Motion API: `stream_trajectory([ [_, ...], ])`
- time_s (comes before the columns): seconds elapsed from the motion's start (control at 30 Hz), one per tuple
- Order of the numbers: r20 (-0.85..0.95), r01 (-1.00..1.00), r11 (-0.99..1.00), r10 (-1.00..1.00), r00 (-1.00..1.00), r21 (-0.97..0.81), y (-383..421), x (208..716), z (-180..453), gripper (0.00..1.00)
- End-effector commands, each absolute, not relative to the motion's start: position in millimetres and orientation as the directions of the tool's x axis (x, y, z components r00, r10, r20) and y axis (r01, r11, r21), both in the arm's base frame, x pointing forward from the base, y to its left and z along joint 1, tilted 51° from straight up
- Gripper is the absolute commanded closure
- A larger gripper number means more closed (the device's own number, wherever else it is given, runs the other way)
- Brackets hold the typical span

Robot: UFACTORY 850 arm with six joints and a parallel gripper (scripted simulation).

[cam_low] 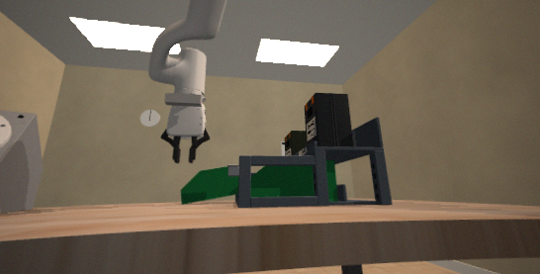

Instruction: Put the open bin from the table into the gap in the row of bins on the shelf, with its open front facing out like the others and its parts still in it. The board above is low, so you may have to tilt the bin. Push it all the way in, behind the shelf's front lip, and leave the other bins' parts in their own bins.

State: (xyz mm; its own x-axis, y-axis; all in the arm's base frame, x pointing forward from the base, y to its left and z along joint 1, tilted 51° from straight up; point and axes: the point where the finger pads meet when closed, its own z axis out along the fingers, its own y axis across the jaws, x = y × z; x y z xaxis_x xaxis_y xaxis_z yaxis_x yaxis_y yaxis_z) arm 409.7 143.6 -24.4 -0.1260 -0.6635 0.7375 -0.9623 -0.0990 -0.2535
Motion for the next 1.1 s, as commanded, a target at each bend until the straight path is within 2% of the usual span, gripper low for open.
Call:
stream_trajectory([
  [0.0, 0.737, -0.962, -0.099, -0.664, -0.126, -0.254, 144.6, 410.6, -23.9, 0.66],
  [1.07, 0.737, -0.962, -0.099, -0.664, -0.126, -0.254, 147.3, 417.3, -21.2, 0.66],
])
